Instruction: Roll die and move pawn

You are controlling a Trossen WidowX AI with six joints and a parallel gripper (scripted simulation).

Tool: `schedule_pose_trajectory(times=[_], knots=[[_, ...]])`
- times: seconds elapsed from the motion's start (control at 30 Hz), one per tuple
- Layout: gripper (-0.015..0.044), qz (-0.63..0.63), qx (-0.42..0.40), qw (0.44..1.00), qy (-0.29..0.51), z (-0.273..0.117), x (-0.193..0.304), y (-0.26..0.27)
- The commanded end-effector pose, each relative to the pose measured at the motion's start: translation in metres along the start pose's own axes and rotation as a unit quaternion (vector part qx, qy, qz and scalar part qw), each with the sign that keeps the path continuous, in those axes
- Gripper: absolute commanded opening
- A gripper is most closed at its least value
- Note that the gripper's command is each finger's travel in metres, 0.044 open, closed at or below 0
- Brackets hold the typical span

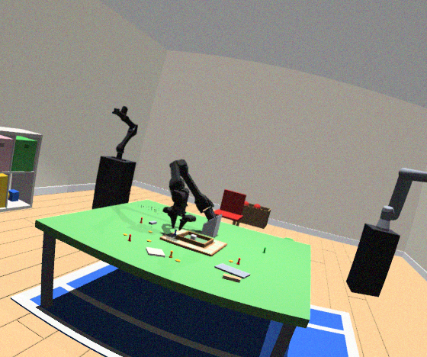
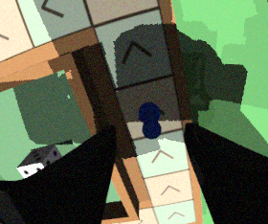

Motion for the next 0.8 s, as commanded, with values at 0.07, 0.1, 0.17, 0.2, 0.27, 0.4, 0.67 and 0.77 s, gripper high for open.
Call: schedule_pose_trajectory(times=[0.07, 0.1, 0.17, 0.2, 0.27, 0.4, 0.67, 0.77], knots=[[0.02, -0.002, 0.003, 1.0, 0.001, 0.011, 0.001, -0.001], [0.02, -0.002, 0.003, 1.0, 0.001, 0.012, 0.001, -0.001], [0.02, -0.002, 0.003, 1.0, 0.0, 0.016, 0.001, -0.001], [0.02, -0.002, 0.003, 1.0, 0.0, 0.017, 0.001, -0.001], [0.02, -0.003, 0.003, 1.0, 0.0, 0.02, 0.002, -0.001], [0.02, -0.003, 0.004, 1.0, 0.0, 0.025, 0.002, -0.001], [0.0036, -0.003, 0.004, 1.0, 0.0, 0.025, 0.002, -0.001], [0.0016, -0.003, 0.004, 1.0, 0.0, 0.025, 0.002, -0.001]])
Point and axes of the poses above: the point midway between the two fingers, 35 mm back from their tips, its own z axis out along the fingers, its own y axis across the jaws, x = y × z, the point moved 6 cm from there along -z, back along the fingers, and after that the axes turned 10 degrees about z, right-handed, at the moved point
